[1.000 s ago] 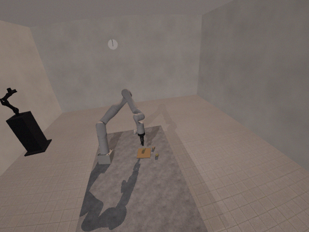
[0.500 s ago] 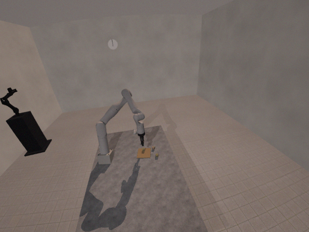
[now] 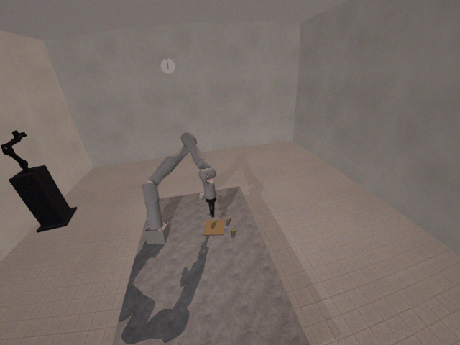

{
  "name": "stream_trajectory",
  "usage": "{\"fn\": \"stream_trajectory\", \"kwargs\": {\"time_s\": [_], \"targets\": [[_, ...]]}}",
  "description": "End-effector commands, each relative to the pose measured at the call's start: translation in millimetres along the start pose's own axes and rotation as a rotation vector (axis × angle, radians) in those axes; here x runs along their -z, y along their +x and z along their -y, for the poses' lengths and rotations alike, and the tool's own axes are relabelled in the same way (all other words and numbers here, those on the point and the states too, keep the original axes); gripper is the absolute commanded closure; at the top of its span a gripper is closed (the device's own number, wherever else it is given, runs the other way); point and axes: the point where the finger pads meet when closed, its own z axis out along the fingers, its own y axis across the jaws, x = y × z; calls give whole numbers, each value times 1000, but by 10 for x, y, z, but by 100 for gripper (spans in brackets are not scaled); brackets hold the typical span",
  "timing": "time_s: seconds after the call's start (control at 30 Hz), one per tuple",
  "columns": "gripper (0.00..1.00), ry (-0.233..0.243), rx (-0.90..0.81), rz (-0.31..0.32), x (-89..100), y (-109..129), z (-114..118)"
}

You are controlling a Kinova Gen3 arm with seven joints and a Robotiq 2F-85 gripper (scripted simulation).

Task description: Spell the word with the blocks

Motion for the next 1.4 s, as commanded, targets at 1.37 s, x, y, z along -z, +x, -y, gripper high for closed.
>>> {"fn": "stream_trajectory", "kwargs": {"time_s": [1.37], "targets": [[0, 2, -966, 24, -13, -975, 675]]}}
